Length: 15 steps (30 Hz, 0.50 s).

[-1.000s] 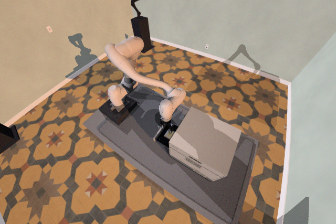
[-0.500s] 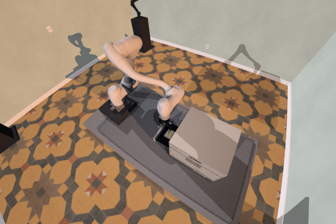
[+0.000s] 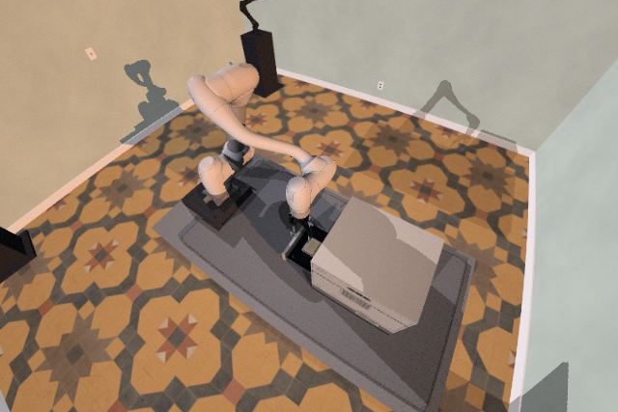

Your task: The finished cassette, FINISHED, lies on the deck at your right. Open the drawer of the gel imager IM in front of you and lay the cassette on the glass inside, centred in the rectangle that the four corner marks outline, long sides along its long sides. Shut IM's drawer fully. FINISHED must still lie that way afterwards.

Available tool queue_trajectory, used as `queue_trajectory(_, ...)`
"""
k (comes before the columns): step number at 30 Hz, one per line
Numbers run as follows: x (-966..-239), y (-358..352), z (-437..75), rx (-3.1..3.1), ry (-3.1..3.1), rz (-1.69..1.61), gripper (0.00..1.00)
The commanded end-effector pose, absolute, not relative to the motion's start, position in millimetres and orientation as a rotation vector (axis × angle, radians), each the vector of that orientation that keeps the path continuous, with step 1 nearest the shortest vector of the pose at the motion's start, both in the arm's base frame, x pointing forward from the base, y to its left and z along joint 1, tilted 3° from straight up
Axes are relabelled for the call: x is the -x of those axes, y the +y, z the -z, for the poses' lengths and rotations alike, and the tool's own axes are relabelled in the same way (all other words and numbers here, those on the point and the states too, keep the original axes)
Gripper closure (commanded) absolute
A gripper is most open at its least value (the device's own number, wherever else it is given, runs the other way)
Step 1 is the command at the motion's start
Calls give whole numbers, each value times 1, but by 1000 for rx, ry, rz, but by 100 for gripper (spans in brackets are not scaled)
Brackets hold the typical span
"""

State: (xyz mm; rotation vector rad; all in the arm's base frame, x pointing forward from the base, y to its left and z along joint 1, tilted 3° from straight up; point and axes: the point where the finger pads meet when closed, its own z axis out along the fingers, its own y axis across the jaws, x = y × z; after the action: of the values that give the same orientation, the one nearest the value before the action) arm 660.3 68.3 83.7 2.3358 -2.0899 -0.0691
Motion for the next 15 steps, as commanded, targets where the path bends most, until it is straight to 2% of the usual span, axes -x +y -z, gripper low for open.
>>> queue_trajectory(1,-657,68,-86,-2336,-2090,69,38)
queue_trajectory(15,-643,66,-95,-2336,-2090,69,38)
